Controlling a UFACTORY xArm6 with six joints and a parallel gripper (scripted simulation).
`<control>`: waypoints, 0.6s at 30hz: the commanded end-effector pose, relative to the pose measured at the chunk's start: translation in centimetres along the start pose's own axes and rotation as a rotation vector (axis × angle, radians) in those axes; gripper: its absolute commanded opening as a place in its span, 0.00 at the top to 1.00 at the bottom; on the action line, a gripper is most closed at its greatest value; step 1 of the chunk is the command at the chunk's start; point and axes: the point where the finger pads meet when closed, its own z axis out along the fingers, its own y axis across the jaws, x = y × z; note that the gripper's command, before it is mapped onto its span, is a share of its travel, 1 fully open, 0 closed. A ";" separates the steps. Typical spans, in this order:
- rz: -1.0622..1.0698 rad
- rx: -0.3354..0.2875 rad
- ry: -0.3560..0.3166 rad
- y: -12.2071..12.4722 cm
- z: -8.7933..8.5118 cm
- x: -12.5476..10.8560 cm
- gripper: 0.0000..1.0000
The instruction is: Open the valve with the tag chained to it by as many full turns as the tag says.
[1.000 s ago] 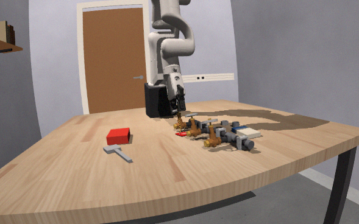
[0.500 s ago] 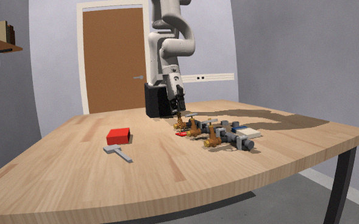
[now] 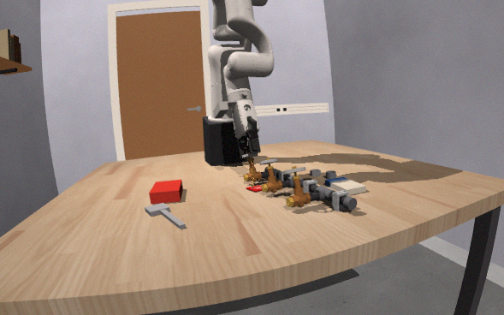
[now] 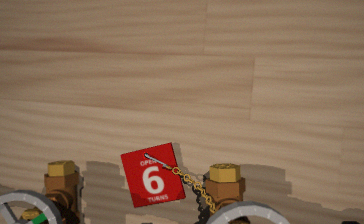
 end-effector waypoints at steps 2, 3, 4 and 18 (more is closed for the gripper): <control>0.000 0.001 -0.003 -0.2 -1.0 0.0 0.00; 0.000 0.001 -0.003 -0.2 -1.3 0.0 0.00; 0.000 0.001 -0.004 -0.2 -1.5 0.0 0.00; 0.000 0.001 -0.002 -0.2 -4.3 0.1 0.00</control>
